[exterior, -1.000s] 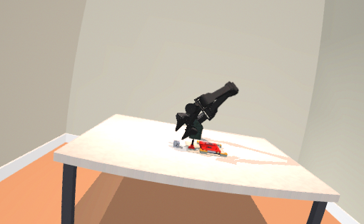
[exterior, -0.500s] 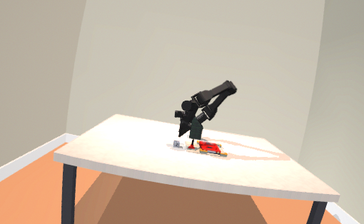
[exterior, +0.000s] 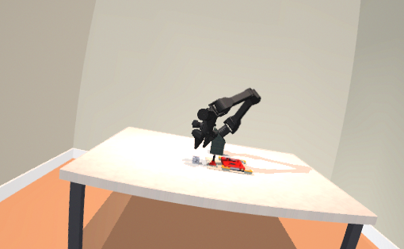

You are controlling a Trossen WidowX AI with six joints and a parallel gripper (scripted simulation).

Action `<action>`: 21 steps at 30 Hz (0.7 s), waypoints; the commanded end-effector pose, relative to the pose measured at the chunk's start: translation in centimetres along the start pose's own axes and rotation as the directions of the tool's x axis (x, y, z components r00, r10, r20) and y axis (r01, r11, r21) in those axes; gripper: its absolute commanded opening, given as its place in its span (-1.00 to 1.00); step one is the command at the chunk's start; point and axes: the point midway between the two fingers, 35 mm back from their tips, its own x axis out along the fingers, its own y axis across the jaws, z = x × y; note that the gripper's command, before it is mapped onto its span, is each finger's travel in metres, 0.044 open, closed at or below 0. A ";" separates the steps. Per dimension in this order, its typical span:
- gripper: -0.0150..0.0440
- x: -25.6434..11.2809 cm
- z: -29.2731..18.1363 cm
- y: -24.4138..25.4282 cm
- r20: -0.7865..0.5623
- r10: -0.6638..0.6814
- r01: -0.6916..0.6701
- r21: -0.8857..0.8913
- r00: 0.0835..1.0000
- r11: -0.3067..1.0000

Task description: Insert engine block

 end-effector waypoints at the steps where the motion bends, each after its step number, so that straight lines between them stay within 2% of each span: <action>1: 1.00 -0.3 0.1 0.1 -0.031 -0.003 0.007 0.142 1.000 0.990; 11: 1.00 -0.9 0.3 0.3 -0.098 -0.010 0.055 0.462 0.995 0.885; 21: 1.00 -1.6 0.5 0.5 -0.165 -0.013 0.130 0.724 0.986 0.678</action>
